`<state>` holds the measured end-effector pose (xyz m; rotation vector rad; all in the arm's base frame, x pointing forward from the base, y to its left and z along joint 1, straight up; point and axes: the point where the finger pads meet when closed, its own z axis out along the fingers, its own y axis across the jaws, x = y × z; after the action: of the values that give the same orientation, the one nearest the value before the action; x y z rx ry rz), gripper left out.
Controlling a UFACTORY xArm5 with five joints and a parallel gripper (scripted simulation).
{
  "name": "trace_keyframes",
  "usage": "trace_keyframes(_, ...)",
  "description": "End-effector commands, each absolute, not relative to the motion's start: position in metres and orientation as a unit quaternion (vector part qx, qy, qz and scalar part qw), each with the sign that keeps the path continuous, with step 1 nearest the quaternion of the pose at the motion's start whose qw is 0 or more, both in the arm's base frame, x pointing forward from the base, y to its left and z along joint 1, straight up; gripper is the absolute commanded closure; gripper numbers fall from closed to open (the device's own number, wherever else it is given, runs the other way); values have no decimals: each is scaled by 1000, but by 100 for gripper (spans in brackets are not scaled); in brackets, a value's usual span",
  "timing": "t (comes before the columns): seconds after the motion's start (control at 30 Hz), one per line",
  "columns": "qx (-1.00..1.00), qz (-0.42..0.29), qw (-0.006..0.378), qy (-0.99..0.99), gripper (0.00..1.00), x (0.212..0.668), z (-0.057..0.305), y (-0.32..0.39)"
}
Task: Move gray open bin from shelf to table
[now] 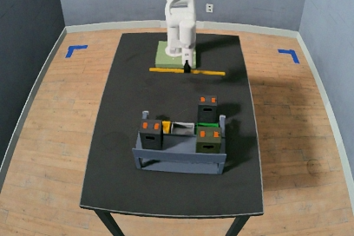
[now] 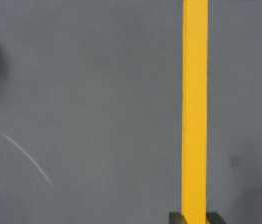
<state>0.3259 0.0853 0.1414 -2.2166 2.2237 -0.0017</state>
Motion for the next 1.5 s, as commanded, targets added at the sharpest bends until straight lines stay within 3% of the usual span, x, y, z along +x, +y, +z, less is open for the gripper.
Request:
trace_keyframes(0.0,-706,-3,2,708,100,318,143,86)
trace_keyframes(0.63,-706,-3,2,708,100,309,143,86)
trace_keyframes(1.47,-706,-3,2,708,100,309,114,86)
